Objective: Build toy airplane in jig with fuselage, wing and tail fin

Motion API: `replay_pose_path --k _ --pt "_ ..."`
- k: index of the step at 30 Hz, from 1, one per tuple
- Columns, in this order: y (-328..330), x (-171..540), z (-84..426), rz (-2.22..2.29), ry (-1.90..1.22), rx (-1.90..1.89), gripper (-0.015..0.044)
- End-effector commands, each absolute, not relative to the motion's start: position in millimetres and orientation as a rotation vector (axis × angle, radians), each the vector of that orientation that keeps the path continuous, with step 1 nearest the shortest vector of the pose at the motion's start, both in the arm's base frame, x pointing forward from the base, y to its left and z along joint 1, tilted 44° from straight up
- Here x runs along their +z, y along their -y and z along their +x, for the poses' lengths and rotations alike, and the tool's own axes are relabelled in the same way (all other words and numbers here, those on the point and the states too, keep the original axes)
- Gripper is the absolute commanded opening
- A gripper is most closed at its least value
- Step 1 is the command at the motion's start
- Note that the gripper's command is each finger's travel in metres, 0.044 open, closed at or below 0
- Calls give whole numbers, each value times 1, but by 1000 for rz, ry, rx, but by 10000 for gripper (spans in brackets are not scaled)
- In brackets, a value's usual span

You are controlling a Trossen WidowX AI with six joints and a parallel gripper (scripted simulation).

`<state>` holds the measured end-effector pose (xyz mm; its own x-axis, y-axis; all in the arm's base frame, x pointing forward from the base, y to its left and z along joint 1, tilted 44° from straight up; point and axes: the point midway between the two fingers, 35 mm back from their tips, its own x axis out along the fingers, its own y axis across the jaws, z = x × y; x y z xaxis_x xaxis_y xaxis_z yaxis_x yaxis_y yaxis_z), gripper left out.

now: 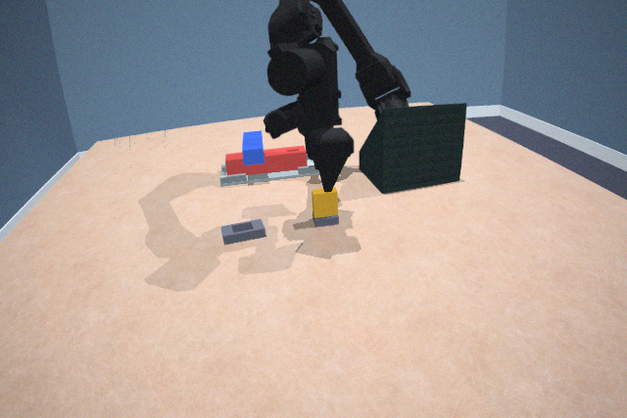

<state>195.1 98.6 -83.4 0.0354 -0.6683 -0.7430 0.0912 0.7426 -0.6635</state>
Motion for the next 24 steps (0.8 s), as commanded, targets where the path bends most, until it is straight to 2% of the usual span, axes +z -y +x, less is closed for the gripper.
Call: replay_pose_path --k 1,24 --pt "-93 -87 193 -527 -1431 -625 440" --pt "-68 -115 195 -528 -1430 -626 440"
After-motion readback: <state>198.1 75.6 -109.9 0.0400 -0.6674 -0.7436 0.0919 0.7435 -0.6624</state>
